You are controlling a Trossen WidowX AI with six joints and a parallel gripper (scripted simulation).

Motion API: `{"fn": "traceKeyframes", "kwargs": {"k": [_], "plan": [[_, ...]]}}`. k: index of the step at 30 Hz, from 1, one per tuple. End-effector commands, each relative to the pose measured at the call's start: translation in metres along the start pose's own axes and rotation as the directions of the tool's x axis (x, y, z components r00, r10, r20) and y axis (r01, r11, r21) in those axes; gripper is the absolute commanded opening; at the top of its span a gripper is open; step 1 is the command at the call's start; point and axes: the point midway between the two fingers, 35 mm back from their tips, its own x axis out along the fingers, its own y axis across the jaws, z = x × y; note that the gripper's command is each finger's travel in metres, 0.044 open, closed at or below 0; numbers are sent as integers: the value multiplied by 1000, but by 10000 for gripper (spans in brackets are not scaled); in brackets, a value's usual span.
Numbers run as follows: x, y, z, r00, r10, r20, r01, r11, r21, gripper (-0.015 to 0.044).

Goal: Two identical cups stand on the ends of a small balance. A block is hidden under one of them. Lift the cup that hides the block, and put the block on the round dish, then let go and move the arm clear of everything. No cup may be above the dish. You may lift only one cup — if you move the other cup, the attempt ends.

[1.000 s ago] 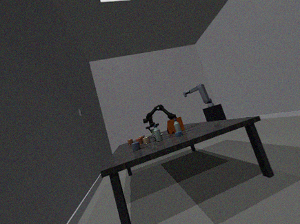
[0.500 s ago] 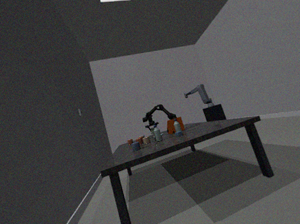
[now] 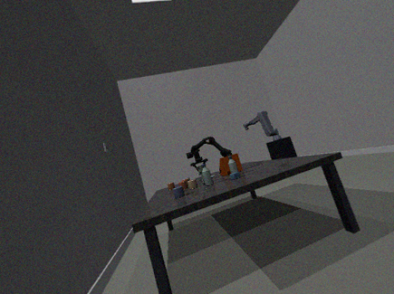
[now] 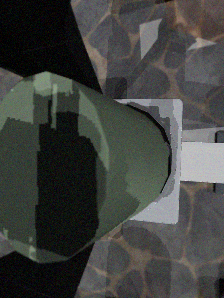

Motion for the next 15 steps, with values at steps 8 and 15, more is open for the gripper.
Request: {"fn": "traceKeyframes", "kwargs": {"k": [8,15], "plan": [[-18,-3,-3,1000,-16,-7,16,1000,13,0],[-27,-2,-3,1000,-16,-7,16,1000,13,0]]}}
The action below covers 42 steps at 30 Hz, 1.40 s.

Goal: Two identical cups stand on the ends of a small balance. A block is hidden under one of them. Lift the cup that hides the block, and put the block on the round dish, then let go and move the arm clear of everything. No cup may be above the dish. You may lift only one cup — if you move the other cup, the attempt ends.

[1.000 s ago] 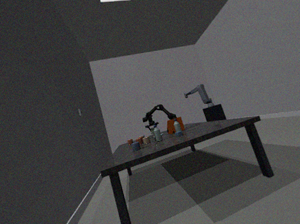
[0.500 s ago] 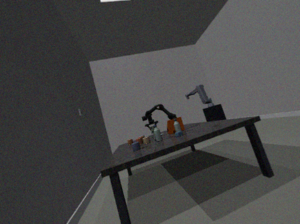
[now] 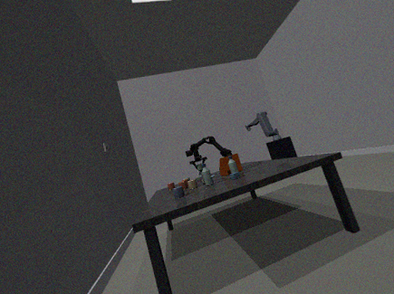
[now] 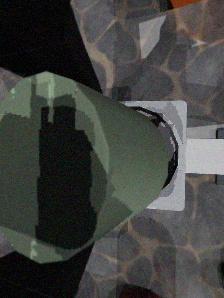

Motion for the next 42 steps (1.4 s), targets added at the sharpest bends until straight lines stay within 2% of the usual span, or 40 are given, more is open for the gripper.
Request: {"fn": "traceKeyframes", "kwargs": {"k": [1,33,42], "plan": [[-8,0,0,1000,-7,-2,7,1000,2,0],[-49,6,-3,1000,-6,-9,6,1000,2,0],[-43,6,-2,1000,0,-9,0,1000,0,0]]}}
